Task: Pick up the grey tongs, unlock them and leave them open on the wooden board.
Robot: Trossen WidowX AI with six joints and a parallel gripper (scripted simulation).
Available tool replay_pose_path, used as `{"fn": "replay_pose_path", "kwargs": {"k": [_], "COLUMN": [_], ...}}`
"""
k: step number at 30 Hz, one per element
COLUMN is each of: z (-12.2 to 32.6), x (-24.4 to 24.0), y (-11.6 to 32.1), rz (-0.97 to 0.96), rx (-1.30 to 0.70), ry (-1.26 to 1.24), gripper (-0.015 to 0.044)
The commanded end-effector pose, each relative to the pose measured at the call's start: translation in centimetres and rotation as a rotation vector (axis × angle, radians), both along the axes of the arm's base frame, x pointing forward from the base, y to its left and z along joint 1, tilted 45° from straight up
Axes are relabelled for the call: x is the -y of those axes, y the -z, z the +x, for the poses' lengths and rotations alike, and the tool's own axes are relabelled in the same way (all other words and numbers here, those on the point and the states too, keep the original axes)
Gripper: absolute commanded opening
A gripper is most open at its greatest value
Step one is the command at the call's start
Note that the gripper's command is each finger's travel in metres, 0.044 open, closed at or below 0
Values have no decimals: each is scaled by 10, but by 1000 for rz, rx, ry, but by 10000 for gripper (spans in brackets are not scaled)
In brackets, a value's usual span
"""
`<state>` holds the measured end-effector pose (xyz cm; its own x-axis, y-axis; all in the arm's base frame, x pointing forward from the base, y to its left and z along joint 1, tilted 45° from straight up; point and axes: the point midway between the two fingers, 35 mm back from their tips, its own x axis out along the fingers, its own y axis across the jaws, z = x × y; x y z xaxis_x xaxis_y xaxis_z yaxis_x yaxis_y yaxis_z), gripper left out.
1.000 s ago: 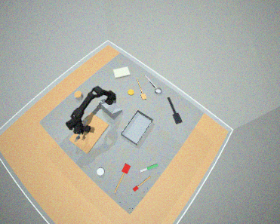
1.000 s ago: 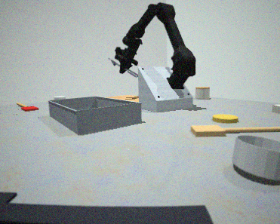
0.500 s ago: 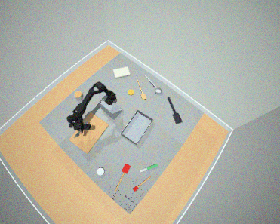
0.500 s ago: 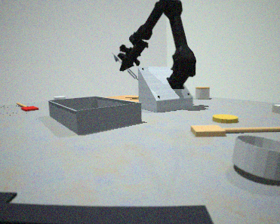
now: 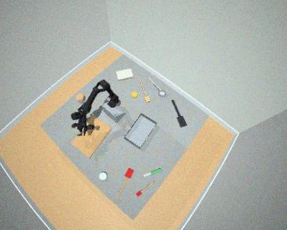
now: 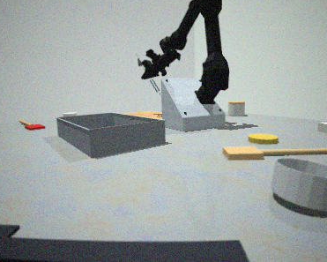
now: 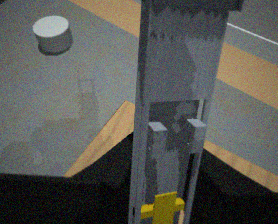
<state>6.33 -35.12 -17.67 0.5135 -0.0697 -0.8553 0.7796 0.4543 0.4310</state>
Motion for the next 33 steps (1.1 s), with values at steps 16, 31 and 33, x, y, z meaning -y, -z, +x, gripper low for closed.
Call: {"fn": "replay_pose_path", "kwargs": {"k": [16,31,33], "z": [-5,-5,-5], "x": [-9,-9,-9], "y": [-36,-36,-36], "rz": [-203,-203,-203], "rx": [108,108,108], "ry": [62,62,62], "gripper": [-150,-150,-150]}}
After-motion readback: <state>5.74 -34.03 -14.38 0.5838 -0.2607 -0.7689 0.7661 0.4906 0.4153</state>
